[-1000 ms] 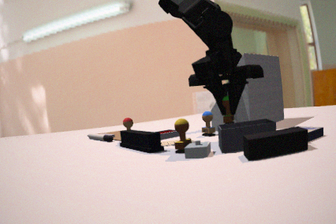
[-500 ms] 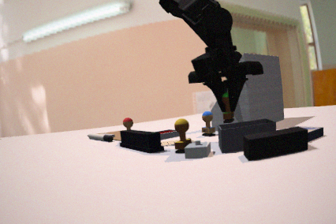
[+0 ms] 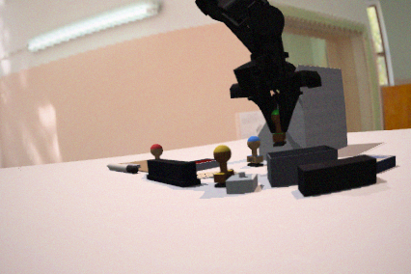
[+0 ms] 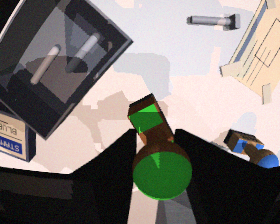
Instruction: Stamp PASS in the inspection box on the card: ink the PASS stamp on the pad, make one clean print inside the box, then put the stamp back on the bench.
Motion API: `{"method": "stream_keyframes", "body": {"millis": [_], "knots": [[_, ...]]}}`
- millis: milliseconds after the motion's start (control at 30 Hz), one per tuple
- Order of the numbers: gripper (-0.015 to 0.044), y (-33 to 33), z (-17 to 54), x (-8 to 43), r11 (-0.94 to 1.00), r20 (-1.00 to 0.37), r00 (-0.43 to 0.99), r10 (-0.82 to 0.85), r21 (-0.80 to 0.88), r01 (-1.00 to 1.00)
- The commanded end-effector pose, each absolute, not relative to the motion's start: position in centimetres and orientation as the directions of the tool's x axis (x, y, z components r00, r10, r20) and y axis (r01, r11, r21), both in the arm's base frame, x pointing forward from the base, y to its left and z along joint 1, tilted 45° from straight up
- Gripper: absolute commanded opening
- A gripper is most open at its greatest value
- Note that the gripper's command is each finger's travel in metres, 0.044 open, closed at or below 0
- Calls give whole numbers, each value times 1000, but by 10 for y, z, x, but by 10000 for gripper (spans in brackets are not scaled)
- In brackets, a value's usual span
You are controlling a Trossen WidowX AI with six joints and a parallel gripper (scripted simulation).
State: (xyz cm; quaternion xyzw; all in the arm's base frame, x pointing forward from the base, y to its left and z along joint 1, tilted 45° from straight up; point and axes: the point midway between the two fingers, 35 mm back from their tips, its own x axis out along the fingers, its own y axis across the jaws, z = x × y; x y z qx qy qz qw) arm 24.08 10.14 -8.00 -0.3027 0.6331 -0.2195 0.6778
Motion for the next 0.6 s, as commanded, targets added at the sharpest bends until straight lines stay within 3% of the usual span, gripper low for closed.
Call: {"method": "stream_keyframes", "body": {"millis": [0,567], "knots": [[0,105,-78,242,727,-731,104,-675,-682,-79],[0,111,-72,240,728,-732,103,-674,-681,-79]]}}
